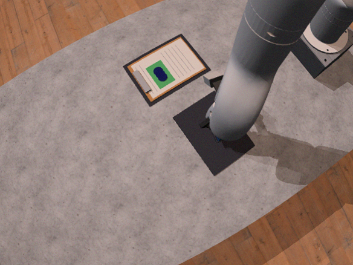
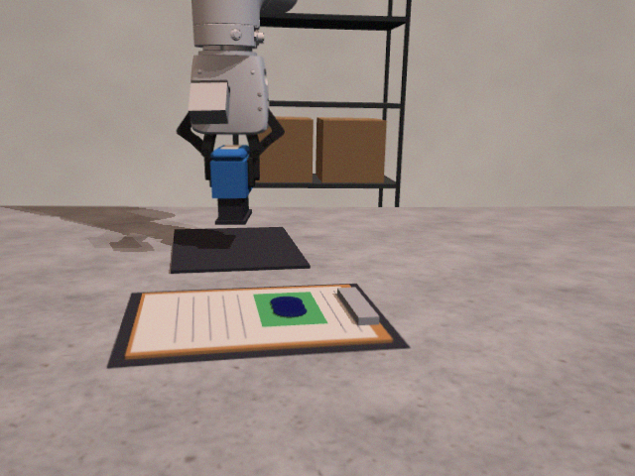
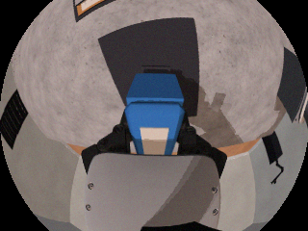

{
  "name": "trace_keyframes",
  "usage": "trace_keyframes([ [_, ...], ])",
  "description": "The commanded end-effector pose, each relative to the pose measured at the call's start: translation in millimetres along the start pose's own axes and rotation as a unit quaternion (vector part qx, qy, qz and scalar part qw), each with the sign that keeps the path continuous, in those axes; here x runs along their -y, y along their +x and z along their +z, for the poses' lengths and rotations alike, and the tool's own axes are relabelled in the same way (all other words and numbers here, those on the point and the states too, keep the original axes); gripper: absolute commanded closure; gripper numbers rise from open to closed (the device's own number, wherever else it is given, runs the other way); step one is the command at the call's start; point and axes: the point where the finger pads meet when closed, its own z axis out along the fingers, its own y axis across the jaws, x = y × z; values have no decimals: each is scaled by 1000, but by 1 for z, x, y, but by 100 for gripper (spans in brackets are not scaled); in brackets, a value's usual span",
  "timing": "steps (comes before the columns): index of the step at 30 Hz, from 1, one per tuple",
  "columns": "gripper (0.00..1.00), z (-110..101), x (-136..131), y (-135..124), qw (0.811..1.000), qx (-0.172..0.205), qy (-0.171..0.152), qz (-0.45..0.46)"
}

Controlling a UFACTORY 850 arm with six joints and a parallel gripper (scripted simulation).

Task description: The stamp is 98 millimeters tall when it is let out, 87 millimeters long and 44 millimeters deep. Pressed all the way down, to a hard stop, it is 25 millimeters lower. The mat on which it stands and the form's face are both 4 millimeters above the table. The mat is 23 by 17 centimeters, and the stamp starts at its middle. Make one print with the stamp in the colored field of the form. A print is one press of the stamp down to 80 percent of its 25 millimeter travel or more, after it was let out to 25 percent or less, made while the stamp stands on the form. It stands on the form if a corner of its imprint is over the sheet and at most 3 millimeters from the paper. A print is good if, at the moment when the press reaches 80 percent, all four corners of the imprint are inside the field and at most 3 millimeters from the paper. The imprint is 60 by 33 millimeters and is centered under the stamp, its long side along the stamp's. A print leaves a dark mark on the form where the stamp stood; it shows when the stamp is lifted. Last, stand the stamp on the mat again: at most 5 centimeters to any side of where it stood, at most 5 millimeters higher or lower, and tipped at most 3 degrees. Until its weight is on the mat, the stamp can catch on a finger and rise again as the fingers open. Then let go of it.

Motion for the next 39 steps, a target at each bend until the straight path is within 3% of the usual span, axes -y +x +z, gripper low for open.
trace_keyframes([
  [1,73,0,1,0,1000,-7,-8,0],
  [39,73,17,2,0,1000,-7,-9,0],
])
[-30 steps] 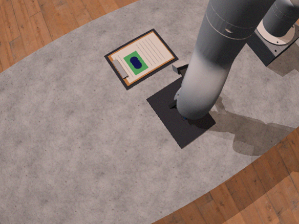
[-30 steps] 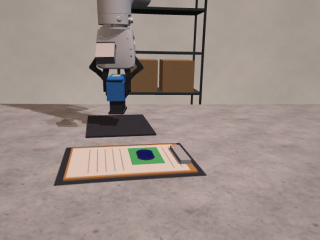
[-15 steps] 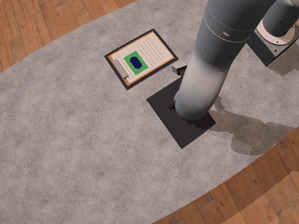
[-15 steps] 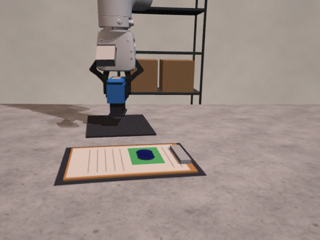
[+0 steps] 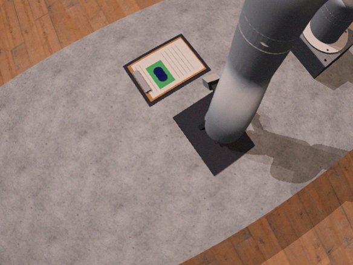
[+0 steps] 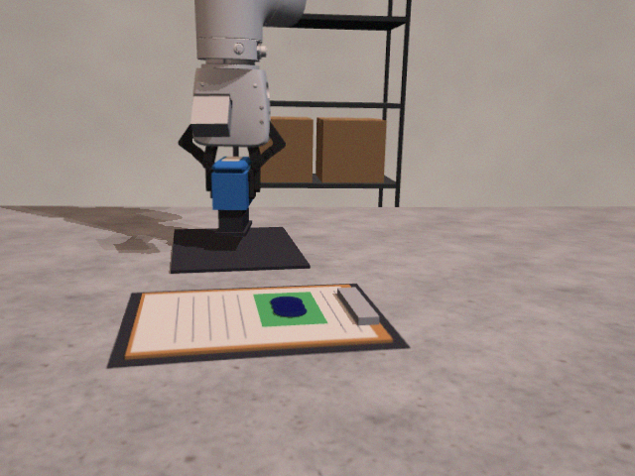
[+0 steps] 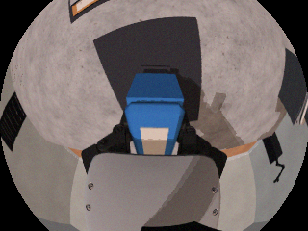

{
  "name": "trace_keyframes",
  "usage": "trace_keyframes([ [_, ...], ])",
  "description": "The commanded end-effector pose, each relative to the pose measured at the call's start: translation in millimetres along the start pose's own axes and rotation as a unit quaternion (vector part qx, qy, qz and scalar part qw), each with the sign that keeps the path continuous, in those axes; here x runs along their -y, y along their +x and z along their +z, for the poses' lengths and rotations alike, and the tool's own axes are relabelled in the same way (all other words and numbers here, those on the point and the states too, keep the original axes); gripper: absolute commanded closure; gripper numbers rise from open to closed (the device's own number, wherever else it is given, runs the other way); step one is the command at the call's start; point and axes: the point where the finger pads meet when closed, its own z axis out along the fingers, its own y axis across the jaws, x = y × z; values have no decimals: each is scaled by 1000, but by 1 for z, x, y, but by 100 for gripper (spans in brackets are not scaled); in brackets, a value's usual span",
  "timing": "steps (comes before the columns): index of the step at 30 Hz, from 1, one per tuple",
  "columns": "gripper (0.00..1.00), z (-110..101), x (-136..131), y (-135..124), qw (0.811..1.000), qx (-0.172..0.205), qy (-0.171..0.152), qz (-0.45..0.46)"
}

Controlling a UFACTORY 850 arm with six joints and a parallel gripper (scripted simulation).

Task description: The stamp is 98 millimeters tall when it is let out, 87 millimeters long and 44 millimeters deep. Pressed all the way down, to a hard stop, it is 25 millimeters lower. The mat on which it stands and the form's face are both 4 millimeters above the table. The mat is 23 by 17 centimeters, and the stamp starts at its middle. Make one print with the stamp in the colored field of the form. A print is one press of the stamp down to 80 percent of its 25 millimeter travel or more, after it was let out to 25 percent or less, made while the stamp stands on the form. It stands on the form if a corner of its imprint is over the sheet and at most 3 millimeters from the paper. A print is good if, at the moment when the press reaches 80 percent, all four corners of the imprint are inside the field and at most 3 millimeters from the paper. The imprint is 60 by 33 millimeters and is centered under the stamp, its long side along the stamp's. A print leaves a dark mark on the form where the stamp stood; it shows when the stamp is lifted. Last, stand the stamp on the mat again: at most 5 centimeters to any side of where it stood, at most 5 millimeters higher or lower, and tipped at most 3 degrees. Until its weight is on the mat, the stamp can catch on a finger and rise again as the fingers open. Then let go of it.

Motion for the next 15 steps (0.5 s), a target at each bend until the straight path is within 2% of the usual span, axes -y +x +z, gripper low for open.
trace_keyframes([
  [1,73,1,1,0,1000,-2,-2,0],
  [15,73,8,1,0,1000,-2,-3,0],
])
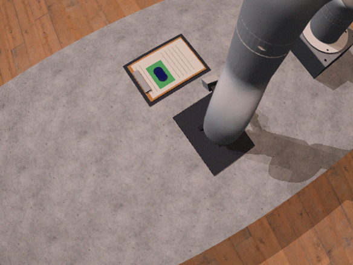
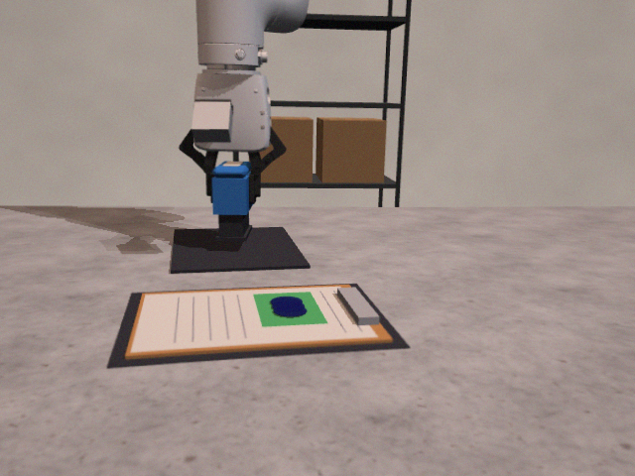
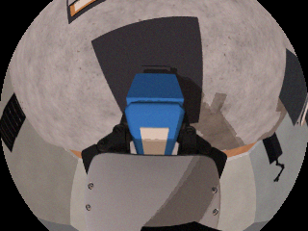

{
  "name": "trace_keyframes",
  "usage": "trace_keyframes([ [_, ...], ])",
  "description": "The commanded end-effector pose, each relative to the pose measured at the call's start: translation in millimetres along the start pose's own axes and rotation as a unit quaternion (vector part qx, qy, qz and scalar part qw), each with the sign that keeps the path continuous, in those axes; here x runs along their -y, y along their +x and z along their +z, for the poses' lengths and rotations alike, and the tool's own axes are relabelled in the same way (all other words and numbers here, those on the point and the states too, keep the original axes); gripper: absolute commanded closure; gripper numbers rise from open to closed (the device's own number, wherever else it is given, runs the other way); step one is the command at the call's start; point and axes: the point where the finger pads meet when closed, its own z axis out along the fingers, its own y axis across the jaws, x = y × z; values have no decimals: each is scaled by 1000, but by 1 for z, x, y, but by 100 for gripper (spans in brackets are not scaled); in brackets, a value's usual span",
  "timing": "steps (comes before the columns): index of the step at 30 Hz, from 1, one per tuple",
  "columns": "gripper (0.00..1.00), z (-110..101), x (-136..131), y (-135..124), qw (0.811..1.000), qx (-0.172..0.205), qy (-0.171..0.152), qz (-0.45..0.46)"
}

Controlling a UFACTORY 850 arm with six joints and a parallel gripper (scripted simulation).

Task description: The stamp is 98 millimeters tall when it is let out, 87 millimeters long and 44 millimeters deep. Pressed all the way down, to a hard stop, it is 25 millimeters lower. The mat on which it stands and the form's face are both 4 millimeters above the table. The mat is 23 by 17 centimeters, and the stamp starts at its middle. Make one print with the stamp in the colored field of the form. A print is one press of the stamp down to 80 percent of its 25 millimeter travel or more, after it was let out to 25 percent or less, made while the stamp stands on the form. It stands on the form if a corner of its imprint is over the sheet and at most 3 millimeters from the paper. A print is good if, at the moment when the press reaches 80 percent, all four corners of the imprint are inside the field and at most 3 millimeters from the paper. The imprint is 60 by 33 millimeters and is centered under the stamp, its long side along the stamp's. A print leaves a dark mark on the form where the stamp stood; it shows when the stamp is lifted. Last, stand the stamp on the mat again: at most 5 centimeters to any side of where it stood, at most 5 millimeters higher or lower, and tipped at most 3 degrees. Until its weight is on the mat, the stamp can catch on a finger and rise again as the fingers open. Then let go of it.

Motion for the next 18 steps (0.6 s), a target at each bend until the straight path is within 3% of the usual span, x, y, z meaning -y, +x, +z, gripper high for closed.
trace_keyframes([
  [1,73,2,1,0,1000,0,0,0],
  [18,73,10,1,0,1000,0,0,0],
])
